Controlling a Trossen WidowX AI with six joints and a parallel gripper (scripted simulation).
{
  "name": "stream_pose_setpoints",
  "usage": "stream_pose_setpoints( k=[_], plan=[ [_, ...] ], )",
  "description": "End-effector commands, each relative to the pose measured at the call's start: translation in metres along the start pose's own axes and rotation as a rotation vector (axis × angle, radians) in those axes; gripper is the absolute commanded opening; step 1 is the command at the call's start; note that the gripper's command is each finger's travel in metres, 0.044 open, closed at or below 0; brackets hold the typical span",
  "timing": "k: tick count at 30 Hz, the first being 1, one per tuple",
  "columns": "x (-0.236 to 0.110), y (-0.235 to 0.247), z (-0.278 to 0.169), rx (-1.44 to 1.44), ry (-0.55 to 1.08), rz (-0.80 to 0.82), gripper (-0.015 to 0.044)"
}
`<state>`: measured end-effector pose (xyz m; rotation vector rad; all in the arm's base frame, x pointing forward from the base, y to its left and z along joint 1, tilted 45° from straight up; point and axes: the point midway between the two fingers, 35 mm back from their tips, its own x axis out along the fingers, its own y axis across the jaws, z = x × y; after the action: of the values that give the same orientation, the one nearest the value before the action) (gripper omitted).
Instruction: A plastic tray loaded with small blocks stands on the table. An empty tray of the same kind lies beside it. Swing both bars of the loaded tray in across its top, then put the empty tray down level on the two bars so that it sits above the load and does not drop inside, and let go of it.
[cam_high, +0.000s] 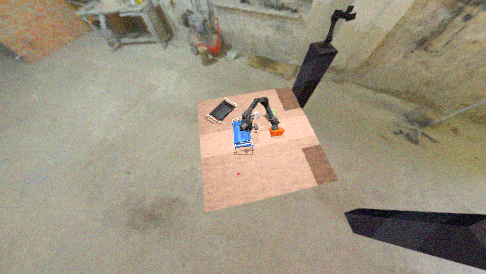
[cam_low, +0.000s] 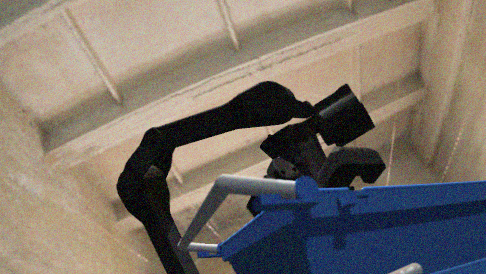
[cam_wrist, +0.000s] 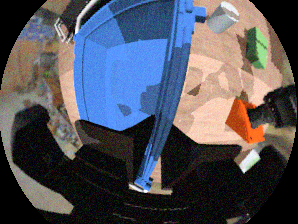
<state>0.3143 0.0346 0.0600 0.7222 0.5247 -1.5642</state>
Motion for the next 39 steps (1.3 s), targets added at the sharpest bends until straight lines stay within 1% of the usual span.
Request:
stream_pose_setpoints(
  k=[1, 37, 39],
  plan=[
    [0.0041, -0.0035, -0.0021, -0.008, 0.004, -0.023, 0.0],
    [0.0041, -0.0035, -0.0021, -0.008, 0.004, -0.023, 0.0],
    [0.0011, -0.0007, -0.0004, -0.001, 0.0, -0.002, 0.0]
  ],
)
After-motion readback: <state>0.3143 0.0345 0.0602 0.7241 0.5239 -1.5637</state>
